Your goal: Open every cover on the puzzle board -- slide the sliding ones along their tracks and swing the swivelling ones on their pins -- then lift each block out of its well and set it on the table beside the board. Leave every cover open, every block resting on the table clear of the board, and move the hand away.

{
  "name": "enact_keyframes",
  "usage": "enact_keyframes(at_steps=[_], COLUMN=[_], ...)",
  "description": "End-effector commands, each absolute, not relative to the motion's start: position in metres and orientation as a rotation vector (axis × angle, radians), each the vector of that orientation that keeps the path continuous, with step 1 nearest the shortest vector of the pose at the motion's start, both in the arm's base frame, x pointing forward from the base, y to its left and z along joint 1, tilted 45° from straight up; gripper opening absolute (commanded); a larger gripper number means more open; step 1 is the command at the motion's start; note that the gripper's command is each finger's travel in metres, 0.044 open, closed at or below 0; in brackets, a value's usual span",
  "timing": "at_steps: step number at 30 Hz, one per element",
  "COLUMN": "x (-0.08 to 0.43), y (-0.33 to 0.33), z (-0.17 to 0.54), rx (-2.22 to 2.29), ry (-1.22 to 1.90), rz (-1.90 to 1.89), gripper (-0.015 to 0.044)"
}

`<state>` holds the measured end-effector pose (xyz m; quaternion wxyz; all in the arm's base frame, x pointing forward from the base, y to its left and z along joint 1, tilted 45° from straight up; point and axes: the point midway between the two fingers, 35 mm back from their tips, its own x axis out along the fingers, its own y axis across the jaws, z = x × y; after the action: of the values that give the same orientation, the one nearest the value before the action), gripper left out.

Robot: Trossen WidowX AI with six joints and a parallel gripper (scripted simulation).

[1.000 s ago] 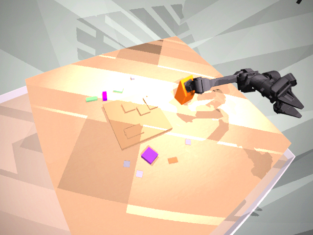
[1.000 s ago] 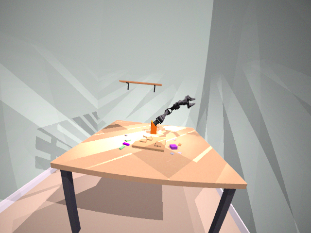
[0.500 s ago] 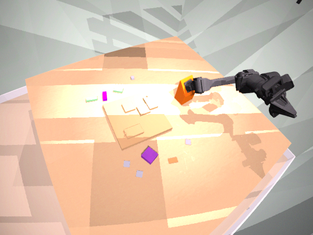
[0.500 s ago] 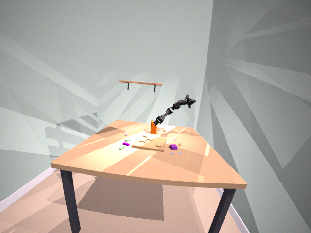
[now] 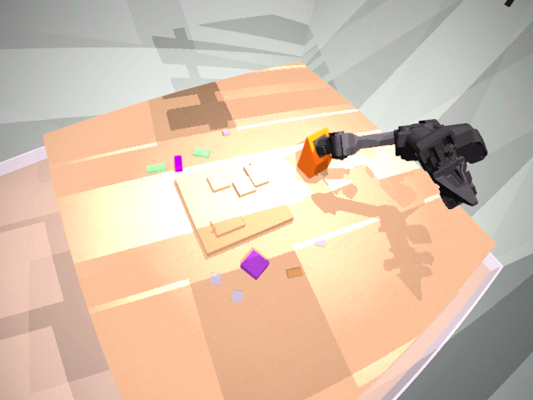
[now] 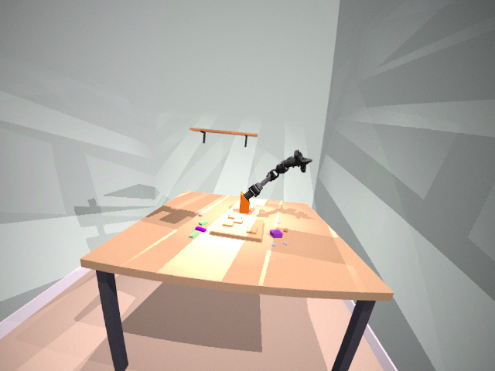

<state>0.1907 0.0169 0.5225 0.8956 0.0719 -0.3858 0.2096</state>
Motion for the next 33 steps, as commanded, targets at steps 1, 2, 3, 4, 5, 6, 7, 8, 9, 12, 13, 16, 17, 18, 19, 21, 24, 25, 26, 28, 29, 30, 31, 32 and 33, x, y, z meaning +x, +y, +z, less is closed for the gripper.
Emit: enact_keyframes(at_steps=[1, 2, 3, 4, 5, 6, 7, 8, 9, 12, 13, 16, 17, 18, 19, 21, 24, 25, 26, 28, 29, 30, 31, 32, 33], x=[0.211, 0.216, 0.220, 0.225, 0.229, 0.234, 0.238, 0.243, 0.247, 0.260, 0.264, 0.277, 0.281, 0.285, 0.289, 0.296, 0.307, 0.311, 0.315, 0.322, 0.325, 0.328, 0.331, 0.335, 0.338], y=[0.008, 0.006, 0.005, 0.003, 0.001, -0.001, -0.003, -0.005, -0.007, -0.012, -0.014, -0.020, -0.022, -0.024, -0.025, -0.029, -0.036, -0.038, -0.040, -0.044, -0.046, -0.048, -0.051, -0.053, -0.055], z=[0.515, 0.513, 0.511, 0.509, 0.507, 0.505, 0.502, 0.500, 0.497, 0.490, 0.487, 0.479, 0.476, 0.473, 0.470, 0.463, 0.454, 0.450, 0.447, 0.440, 0.436, 0.432, 0.429, 0.425, 0.421], rx=[0.152, 0.153, 0.154, 0.155, 0.156, 0.157, 0.158, 0.159, 0.160, 0.163, 0.164, 0.167, 0.168, 0.169, 0.170, 0.172, 0.177, 0.178, 0.180, 0.183, 0.184, 0.186, 0.188, 0.189, 0.191], ry=[-0.745, -0.731, -0.716, -0.702, -0.688, -0.674, -0.660, -0.646, -0.632, -0.589, -0.574, -0.531, -0.516, -0.501, -0.487, -0.458, -0.415, -0.401, -0.386, -0.357, -0.343, -0.329, -0.314, -0.300, -0.285], rz=[0.396, 0.389, 0.382, 0.375, 0.368, 0.362, 0.355, 0.348, 0.342, 0.323, 0.316, 0.298, 0.292, 0.286, 0.280, 0.268, 0.250, 0.244, 0.239, 0.227, 0.222, 0.216, 0.211, 0.205, 0.200], gripper=[0.0000, 0.0000, 0.0000, 0.0000, 0.0000, 0.0000, 0.0000, 0.0000, 0.0000, 0.0000, 0.0000, 0.0000, 0.0000, 0.0000, 0.0000, 0.0000, 0.0000, 0.0000, 0.0000, 0.0000, 0.0000, 0.0000, 0.0000, 0.0000, 0.0000])
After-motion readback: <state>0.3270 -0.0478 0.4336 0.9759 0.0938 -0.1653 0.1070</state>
